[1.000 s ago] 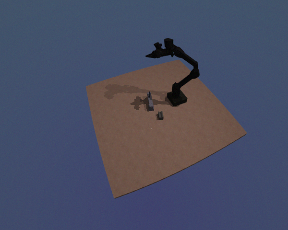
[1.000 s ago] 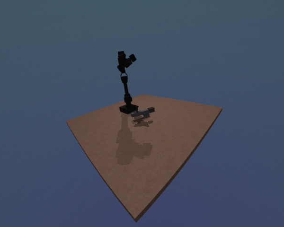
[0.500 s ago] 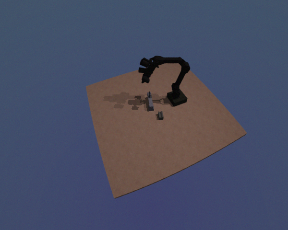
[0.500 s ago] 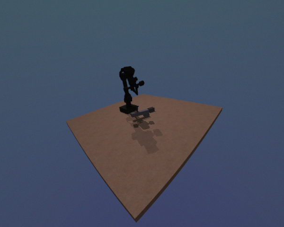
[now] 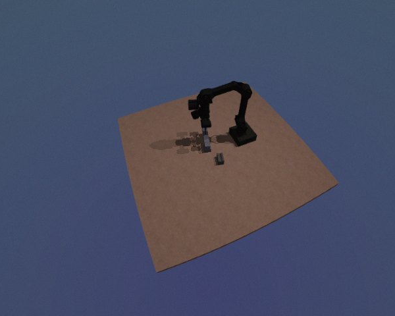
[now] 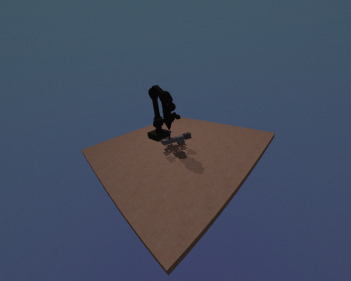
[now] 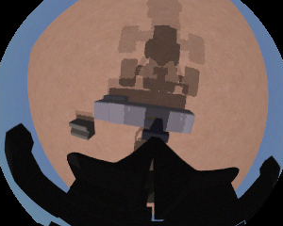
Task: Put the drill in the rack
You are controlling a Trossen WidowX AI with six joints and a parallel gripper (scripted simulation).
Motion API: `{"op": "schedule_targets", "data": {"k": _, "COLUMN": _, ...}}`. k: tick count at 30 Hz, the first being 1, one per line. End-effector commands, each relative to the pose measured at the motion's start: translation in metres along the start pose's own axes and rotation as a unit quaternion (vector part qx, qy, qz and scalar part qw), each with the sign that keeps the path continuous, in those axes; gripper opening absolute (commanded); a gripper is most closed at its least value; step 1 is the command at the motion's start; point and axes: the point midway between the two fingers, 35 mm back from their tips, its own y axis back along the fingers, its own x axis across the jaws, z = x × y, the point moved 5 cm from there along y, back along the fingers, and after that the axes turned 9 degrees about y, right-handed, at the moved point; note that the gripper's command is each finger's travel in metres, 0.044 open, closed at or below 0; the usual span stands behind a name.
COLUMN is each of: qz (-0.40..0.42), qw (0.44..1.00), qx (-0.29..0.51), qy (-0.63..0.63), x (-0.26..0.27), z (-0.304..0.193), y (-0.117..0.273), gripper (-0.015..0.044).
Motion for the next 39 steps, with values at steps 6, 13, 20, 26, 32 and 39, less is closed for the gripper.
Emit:
{"op": "schedule_targets", "data": {"k": 6, "qz": -0.003, "qw": 1.0, "qx": 0.008, "qy": 0.006, "x": 0.0, "z": -0.001, "y": -0.012, "gripper": 0.0}}
{"op": "schedule_targets", "data": {"k": 13, "qz": -0.003, "qw": 1.0, "qx": 0.009, "qy": 0.006, "x": 0.0, "z": -0.005, "y": -0.017, "gripper": 0.0}}
{"op": "schedule_targets", "data": {"k": 20, "qz": -0.003, "qw": 1.0, "qx": 0.009, "qy": 0.006, "x": 0.0, "z": -0.006, "y": -0.016, "gripper": 0.0}}
{"op": "schedule_targets", "data": {"k": 26, "qz": -0.003, "qw": 1.0, "qx": 0.009, "qy": 0.006, "x": 0.0, "z": -0.007, "y": -0.016, "gripper": 0.0}}
{"op": "schedule_targets", "data": {"k": 32, "qz": -0.003, "qw": 1.0, "qx": 0.009, "qy": 0.006, "x": 0.0, "z": -0.009, "y": -0.015, "gripper": 0.0}}
{"op": "schedule_targets", "data": {"k": 39, "qz": -0.003, "qw": 1.0, "qx": 0.009, "qy": 0.006, "x": 0.0, "z": -0.006, "y": -0.017, "gripper": 0.0}}
